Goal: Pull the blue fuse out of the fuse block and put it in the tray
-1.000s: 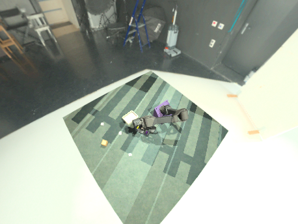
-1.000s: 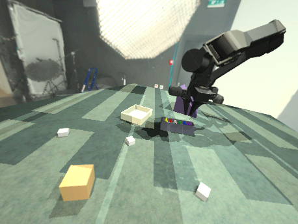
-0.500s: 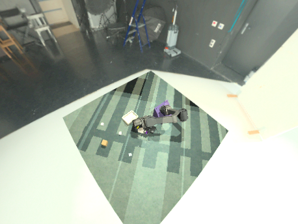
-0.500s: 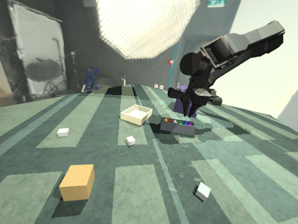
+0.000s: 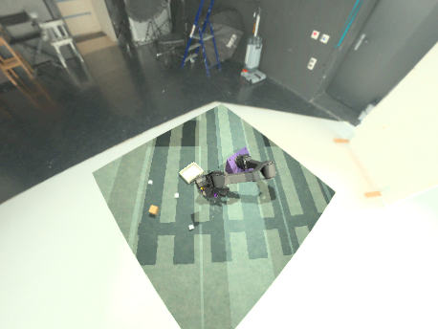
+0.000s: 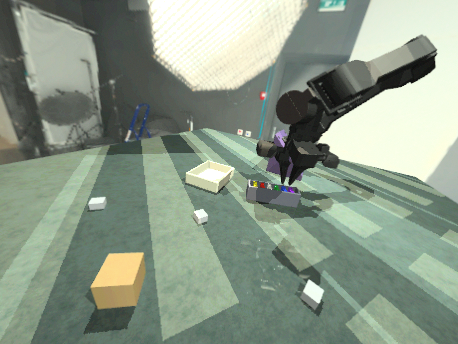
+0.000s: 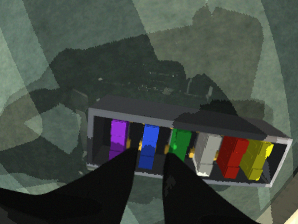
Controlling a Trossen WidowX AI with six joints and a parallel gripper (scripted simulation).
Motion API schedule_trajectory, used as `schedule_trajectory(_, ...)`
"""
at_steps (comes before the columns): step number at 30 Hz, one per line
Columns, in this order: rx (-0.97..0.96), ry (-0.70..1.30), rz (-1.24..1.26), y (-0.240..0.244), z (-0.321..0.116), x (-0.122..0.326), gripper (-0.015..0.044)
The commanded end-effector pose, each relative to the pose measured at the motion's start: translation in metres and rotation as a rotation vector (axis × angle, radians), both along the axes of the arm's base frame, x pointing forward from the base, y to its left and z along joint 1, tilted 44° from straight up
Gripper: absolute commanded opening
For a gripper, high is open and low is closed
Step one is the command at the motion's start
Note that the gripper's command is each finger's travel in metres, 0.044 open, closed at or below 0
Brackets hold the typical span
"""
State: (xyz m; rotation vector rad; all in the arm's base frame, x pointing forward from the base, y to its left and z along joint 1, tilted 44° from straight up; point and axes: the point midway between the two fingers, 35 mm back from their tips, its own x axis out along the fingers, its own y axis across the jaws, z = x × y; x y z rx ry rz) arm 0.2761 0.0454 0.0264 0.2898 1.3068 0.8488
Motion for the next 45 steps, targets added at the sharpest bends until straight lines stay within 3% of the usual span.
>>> schedule_trajectory(1,0.006,0.011,-0.002,0.005,-0.005,-0.003,0.0074)
schedule_trajectory(41,0.007,0.011,-0.002,0.015,-0.015,-0.003,0.0074)
schedule_trajectory(45,0.002,0.005,0.002,0.014,-0.014,-0.002,0.0047)
